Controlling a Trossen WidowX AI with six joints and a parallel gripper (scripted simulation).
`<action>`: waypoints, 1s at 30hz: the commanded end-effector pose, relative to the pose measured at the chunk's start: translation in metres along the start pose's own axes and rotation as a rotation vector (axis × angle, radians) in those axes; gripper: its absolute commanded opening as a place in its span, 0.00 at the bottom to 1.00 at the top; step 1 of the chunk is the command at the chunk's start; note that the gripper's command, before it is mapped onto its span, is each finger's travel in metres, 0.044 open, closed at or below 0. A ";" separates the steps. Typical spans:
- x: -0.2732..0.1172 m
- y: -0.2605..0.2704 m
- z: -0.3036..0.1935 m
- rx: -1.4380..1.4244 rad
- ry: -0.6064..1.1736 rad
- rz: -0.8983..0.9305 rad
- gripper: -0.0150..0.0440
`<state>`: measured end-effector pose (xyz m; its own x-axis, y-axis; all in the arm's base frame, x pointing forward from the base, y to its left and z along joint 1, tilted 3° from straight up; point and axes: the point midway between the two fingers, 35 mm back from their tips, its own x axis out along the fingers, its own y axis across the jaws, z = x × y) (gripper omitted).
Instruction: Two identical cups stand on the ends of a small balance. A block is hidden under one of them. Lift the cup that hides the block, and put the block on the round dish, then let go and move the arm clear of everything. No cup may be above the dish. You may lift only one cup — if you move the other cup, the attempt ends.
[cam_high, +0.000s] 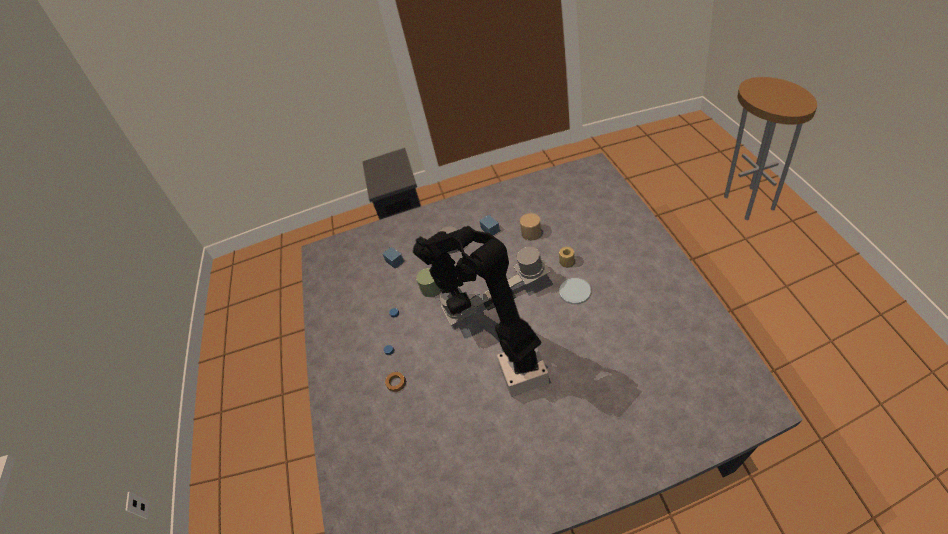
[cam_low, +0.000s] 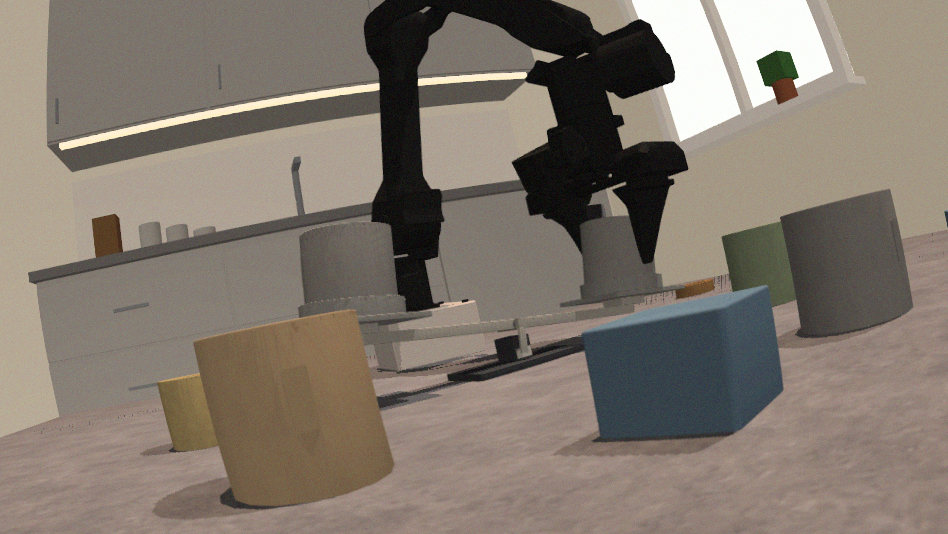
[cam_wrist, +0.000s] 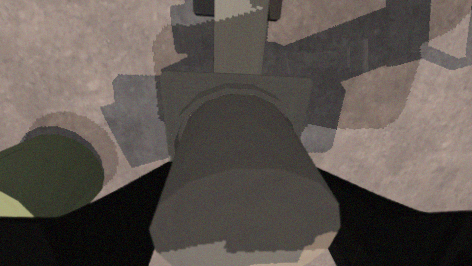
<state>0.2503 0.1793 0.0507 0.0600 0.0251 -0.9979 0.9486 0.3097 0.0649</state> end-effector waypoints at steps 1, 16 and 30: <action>-0.008 0.004 -0.001 0.004 0.000 0.013 0.25; -0.027 0.006 -0.002 0.004 0.000 0.013 0.25; -0.045 0.007 -0.002 0.004 0.000 0.013 0.25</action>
<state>0.2513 0.1769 0.0859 0.0573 0.0059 -0.9983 0.9498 0.3079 0.0563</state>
